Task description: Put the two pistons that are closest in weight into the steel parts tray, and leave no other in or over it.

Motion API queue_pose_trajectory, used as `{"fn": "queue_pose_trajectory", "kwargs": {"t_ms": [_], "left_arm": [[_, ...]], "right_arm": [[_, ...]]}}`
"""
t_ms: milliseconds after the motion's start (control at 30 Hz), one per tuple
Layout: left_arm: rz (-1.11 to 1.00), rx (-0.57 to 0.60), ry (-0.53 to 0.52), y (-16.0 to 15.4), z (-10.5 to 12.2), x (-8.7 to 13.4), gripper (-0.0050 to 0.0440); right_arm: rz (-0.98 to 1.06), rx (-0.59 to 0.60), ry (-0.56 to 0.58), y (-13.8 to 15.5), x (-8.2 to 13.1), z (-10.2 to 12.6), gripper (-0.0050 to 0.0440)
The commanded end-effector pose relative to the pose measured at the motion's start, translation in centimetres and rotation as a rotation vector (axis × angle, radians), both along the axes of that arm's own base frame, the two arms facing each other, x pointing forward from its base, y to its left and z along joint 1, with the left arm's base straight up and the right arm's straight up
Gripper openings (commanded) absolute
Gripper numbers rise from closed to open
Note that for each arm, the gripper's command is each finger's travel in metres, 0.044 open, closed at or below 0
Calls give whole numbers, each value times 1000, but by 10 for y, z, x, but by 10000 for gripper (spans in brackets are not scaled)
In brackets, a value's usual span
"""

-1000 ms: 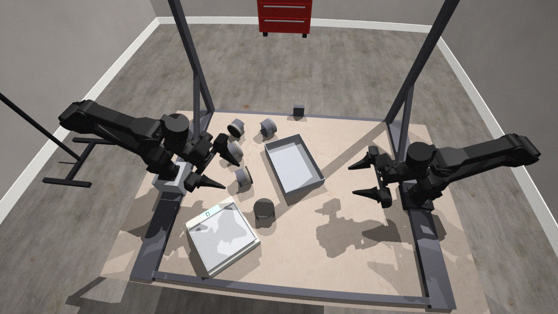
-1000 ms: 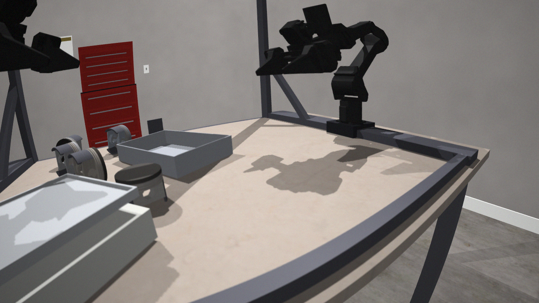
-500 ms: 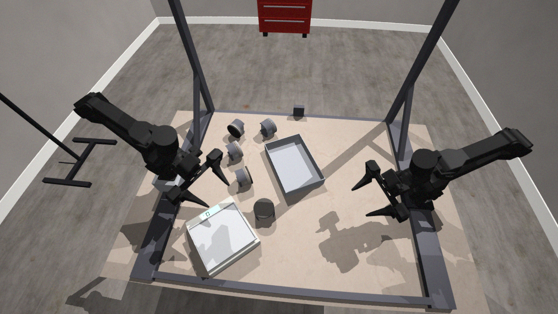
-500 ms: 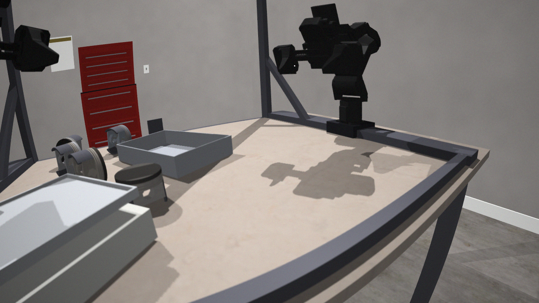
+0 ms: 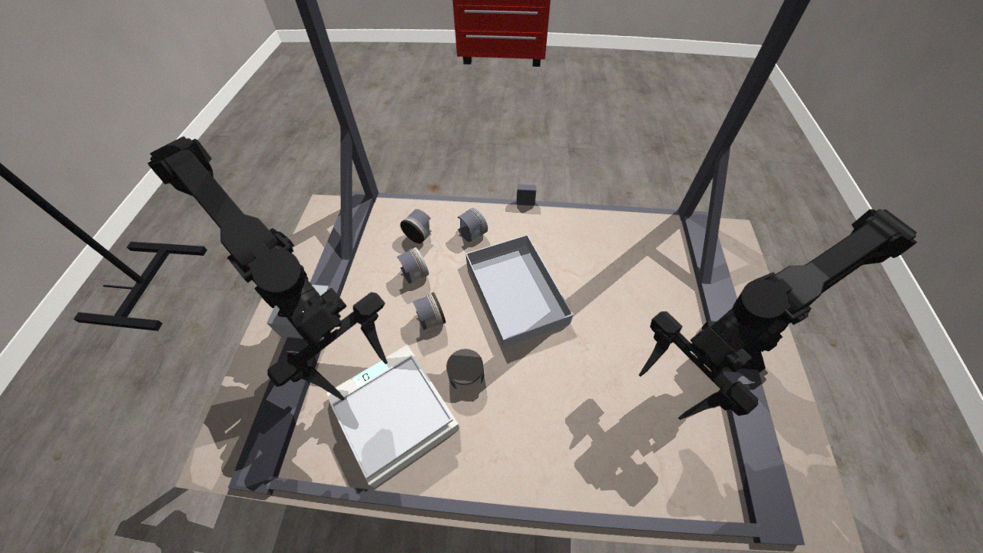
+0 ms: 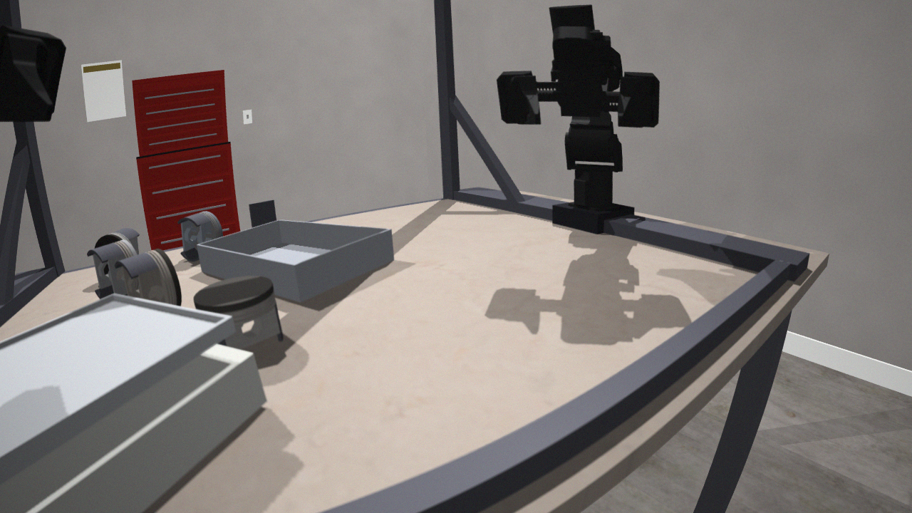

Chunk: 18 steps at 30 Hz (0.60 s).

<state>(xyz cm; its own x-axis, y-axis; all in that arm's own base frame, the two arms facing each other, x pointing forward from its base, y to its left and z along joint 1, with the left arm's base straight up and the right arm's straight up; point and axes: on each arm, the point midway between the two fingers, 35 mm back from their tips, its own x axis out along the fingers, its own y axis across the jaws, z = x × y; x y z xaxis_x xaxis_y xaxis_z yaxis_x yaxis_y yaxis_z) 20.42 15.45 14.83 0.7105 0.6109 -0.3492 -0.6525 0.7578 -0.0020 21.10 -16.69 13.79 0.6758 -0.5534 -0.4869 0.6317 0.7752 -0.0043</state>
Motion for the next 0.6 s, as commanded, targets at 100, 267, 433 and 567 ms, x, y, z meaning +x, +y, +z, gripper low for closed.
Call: {"fn": "queue_pose_trajectory", "kwargs": {"t_ms": [100,267,433,567], "left_arm": [[122,10,-3,30,3,-24,400],[213,8,-9,41,4,-36,400],[287,10,-3,56,3,-55,400],[369,10,-3,67,3,-72,400]], "right_arm": [[12,107,128,-10,10,8,378],[12,159,189,-13,14,3,378],[11,242,293,-14,15,0,378],[10,309,376,-15,16,-2,378]]}}
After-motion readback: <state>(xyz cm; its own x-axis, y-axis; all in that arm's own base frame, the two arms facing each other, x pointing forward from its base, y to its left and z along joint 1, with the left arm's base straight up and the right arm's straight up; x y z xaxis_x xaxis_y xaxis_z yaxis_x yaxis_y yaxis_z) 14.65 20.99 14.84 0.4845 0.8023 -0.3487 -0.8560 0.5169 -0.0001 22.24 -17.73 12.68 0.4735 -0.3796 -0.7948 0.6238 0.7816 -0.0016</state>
